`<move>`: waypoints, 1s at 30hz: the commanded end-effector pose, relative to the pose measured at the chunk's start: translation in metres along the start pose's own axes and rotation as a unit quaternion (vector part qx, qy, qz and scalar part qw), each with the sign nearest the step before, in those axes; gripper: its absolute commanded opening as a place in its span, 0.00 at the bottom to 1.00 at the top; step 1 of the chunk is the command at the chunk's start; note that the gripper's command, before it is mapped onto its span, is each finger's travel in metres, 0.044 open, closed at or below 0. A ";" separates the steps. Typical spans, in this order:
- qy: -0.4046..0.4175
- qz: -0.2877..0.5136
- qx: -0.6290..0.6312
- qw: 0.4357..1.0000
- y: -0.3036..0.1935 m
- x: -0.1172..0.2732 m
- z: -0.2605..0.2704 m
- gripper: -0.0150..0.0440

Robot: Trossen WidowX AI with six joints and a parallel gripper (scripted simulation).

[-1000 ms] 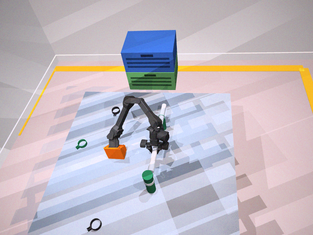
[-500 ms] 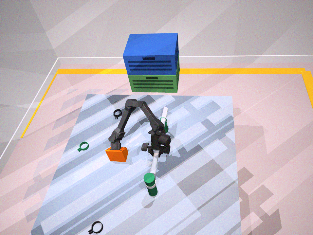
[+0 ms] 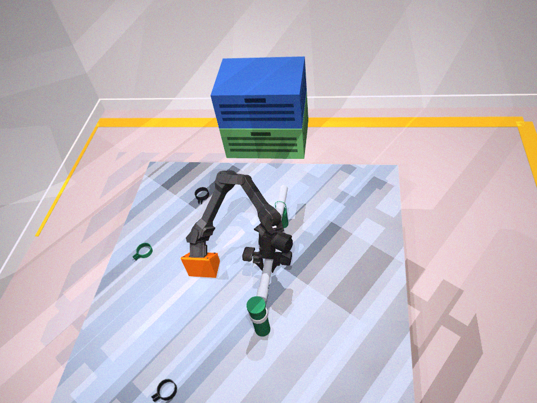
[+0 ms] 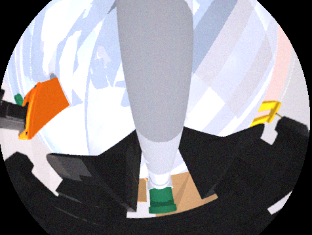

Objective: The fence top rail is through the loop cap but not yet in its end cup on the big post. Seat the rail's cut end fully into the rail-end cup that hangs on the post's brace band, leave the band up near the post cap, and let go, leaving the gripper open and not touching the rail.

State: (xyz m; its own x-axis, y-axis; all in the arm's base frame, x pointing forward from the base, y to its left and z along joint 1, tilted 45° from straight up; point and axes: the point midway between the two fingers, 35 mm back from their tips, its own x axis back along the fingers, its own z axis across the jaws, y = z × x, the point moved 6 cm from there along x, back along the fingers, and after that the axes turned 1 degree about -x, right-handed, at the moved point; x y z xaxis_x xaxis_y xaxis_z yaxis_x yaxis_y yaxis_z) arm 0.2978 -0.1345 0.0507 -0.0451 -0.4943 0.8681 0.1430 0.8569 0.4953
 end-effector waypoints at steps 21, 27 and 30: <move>0.000 0.000 0.000 1.000 0.001 0.003 0.000 0.74; 0.001 0.000 0.000 1.000 0.018 0.032 0.000 1.00; 0.001 0.000 0.000 1.000 0.027 0.047 0.001 1.00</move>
State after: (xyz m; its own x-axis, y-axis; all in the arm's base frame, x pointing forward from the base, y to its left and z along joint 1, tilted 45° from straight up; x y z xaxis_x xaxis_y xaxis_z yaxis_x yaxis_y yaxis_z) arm 0.2981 -0.1348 0.0824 -0.0362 -0.4994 0.8656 0.1464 0.8542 0.4990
